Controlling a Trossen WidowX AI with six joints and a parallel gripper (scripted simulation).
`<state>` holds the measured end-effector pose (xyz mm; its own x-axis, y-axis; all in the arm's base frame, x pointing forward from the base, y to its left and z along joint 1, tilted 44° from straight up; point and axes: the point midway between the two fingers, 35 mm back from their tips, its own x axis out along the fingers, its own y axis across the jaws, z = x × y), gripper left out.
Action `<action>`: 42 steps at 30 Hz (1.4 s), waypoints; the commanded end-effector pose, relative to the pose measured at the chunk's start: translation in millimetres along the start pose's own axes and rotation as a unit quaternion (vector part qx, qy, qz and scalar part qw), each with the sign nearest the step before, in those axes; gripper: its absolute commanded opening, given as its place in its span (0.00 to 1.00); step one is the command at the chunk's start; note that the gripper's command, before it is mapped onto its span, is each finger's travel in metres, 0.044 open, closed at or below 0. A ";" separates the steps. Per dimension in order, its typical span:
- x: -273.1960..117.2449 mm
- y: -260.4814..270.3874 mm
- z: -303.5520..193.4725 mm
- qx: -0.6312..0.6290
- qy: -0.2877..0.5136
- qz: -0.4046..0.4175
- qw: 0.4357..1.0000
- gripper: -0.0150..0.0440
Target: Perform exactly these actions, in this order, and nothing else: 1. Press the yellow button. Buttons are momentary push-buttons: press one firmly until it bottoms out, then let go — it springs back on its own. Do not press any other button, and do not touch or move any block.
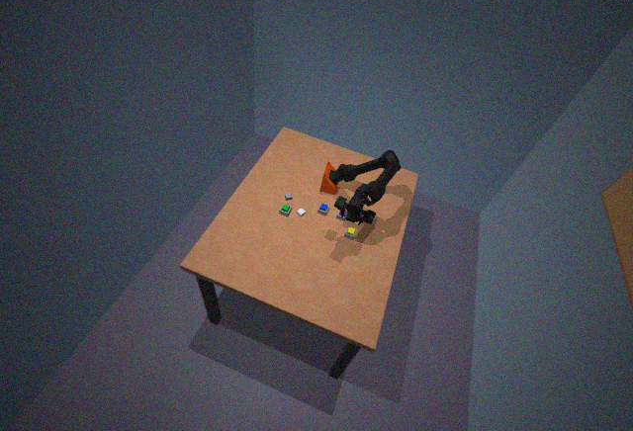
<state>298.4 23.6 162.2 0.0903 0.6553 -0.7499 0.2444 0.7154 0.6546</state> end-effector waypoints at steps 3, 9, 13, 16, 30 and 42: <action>-0.5 18.3 -15.2 -0.047 0.021 0.018 0.999 0.93; 30.3 19.4 -14.8 -0.047 0.021 0.017 0.999 0.75; 60.6 21.0 -18.1 -0.048 0.021 0.019 0.998 0.58; 60.6 21.0 -18.1 -0.048 0.021 0.019 0.998 0.44; 60.6 21.0 -18.1 -0.048 0.021 0.019 0.998 0.29; 77.5 21.7 -18.3 -0.048 0.021 0.020 0.998 0.29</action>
<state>293.2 90.2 124.4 0.0588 0.6885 -0.7228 0.1439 0.7107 0.6886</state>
